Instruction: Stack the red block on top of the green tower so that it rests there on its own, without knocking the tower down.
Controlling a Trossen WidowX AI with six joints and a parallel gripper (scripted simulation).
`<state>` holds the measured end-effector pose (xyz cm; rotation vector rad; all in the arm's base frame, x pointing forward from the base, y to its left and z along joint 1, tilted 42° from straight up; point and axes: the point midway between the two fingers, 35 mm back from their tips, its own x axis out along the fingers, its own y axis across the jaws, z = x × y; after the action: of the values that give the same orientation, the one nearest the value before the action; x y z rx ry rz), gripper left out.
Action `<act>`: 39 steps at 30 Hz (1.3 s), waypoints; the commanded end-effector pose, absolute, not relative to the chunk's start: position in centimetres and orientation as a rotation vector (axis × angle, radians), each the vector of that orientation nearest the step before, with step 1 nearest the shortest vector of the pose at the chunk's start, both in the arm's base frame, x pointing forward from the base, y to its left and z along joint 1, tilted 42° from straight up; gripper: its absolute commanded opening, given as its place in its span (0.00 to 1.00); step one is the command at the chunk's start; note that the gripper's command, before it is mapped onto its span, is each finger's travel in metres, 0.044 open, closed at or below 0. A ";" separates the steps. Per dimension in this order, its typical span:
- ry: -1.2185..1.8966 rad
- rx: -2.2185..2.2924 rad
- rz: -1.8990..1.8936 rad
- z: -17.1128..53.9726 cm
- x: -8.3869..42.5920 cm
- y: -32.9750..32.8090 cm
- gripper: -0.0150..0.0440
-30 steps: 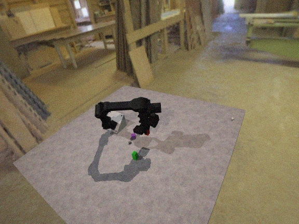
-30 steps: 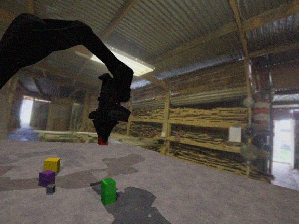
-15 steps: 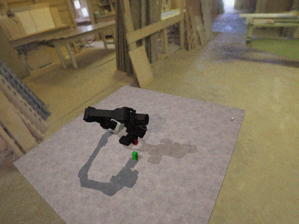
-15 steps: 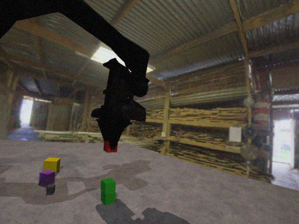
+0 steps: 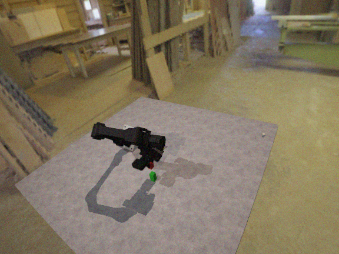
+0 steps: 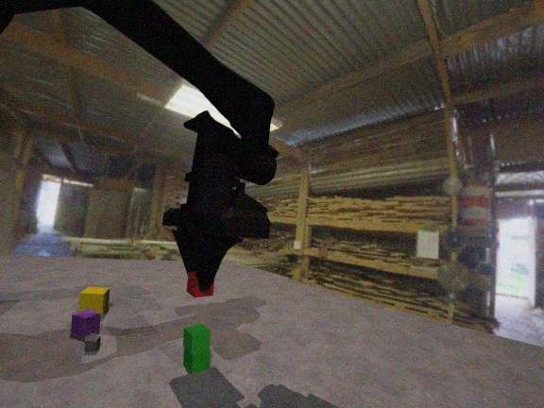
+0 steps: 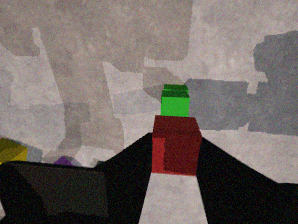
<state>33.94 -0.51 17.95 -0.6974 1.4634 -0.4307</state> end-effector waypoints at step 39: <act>1.464 -0.703 -0.430 14.5 34.4 -3.6 0.39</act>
<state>34.42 -3.52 14.50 -0.7042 1.4647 -0.4287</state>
